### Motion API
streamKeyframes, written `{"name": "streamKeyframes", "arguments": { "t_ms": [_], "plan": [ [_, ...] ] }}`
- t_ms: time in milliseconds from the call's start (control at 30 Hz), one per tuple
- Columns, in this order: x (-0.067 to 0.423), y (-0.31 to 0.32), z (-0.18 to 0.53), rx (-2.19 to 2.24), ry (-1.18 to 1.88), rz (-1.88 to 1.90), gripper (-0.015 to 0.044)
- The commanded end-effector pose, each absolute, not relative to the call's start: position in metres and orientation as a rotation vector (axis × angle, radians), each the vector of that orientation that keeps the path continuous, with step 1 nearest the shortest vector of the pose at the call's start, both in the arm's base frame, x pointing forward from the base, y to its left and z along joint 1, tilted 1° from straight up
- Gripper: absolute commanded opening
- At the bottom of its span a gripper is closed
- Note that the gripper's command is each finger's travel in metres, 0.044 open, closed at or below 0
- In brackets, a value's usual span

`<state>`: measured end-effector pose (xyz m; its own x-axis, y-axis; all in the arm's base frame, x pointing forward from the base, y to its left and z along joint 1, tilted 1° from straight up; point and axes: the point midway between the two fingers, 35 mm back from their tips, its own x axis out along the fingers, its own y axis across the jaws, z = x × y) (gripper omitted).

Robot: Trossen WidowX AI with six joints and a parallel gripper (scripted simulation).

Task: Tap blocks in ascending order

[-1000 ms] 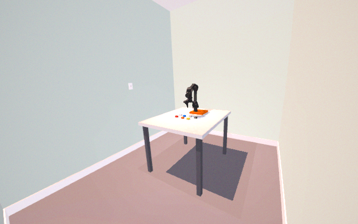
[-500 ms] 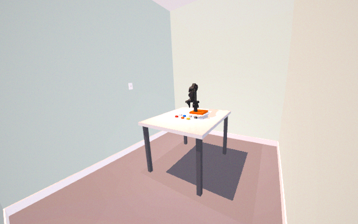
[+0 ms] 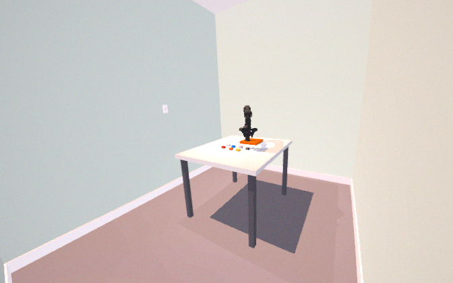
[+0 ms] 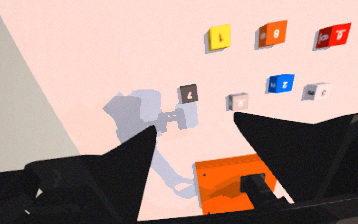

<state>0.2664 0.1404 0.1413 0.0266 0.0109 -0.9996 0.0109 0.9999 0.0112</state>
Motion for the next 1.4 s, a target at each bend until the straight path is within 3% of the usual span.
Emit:
{"name": "streamKeyframes", "arguments": {
  "t_ms": [0,267,567,1233,1367],
  "plan": [
    [0.267,0.141,0.14,0.019,1.55,-0.005,0.04],
    [0.269,0.14,0.14,0.019,1.55,-0.005,0.04],
    [0.363,0.078,0.144,0.014,1.541,-0.01,0.04],
    [0.365,0.076,0.144,0.014,1.54,-0.011,0.04],
    [0.36,0.035,0.144,0.01,1.541,-0.014,0.04]
  ]
}}
